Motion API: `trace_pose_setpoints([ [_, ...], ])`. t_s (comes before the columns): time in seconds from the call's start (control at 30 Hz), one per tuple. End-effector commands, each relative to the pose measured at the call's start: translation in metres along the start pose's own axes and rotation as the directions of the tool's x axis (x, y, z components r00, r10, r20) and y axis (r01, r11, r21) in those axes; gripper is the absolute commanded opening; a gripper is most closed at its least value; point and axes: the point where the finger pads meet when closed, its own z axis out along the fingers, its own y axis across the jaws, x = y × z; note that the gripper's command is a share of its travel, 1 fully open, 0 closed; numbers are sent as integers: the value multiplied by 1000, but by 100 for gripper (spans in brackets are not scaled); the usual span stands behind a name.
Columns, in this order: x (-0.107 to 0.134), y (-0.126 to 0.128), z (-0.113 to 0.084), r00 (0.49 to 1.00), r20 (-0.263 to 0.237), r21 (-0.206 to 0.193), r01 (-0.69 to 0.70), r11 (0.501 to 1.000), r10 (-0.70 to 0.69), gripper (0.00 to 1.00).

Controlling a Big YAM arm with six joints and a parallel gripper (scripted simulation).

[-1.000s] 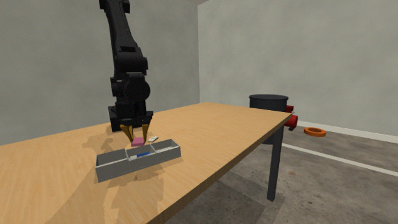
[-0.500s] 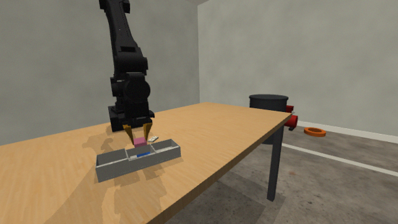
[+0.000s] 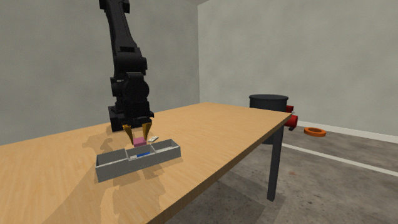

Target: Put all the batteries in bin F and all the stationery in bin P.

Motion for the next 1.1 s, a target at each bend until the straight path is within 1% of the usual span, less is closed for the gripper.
trace_pose_setpoints([
  [0.0, -16, -1, -12, 999, 43, 0, 7, 1000, -7, 34],
  [0.03, -9, -3, -7, 999, 38, 0, 13, 1000, -13, 34],
  [0.17, -7, -4, -8, 999, 38, 1, 11, 1000, -11, 34],
  [0.2, -3, -4, 4, 1000, 14, 0, 11, 1000, -11, 34],
  [0.23, -3, -4, 6, 1000, 13, 0, 11, 1000, -11, 34],
  [0.3, -3, -3, 10, 1000, 13, 0, 13, 1000, -13, 34],
  [0.37, -3, -3, 10, 1000, 13, 0, 13, 1000, -13, 34],
  [0.87, -3, -2, 41, 1000, 12, -1, 13, 1000, -13, 34],
  [0.93, -3, -2, 41, 1000, 12, -1, 13, 1000, -13, 34],
  [0.97, -14, -2, 36, 999, 33, 0, 13, 1000, -13, 34],
  [1.0, -19, -2, 30, 999, 49, 0, 13, 1000, -13, 34],
  [1.07, -25, -3, 26, 998, 61, 1, 13, 1000, -13, 34],
])
